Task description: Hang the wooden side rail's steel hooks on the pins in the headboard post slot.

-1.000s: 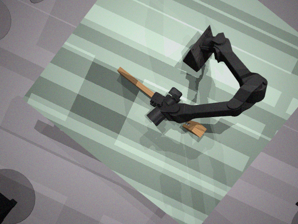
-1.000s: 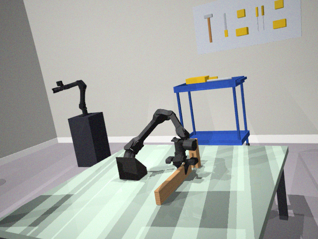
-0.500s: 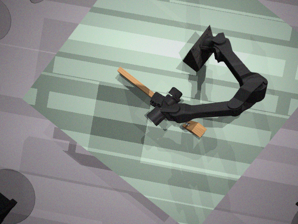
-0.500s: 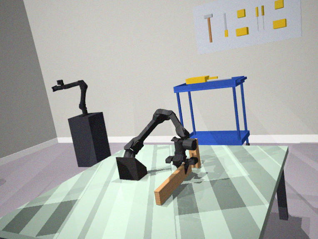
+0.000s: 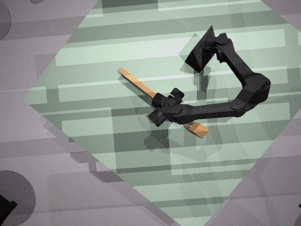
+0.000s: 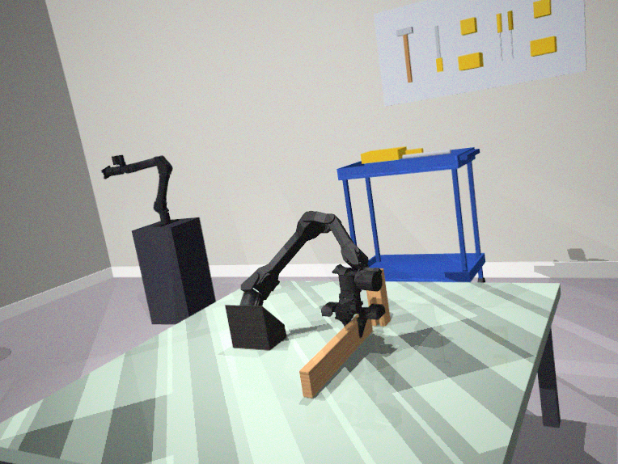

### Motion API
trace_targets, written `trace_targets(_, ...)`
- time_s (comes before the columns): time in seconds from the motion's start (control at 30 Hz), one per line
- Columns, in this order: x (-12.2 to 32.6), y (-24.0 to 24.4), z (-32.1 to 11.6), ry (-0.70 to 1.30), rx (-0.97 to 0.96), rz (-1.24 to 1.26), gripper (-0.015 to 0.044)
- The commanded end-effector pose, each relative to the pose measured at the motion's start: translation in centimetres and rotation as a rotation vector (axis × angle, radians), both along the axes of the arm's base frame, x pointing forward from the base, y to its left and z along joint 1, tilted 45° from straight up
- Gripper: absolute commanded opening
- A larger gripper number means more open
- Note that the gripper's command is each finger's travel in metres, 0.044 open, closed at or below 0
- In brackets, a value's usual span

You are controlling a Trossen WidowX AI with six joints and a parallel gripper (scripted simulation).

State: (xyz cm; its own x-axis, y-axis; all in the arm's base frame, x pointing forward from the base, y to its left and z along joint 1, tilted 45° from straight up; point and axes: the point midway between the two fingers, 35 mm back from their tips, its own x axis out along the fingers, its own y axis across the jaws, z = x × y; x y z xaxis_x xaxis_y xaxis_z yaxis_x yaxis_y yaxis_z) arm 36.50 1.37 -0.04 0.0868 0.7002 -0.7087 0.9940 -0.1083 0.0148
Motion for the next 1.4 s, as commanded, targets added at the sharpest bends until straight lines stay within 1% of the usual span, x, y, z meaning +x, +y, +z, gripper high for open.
trace_targets(0.0, 0.28, -0.55, 0.52, -0.014, -0.006, -0.011, 0.0)
trace_targets(1.37, 0.21, -1.03, 1.0, -0.014, -0.006, -0.011, 0.0)
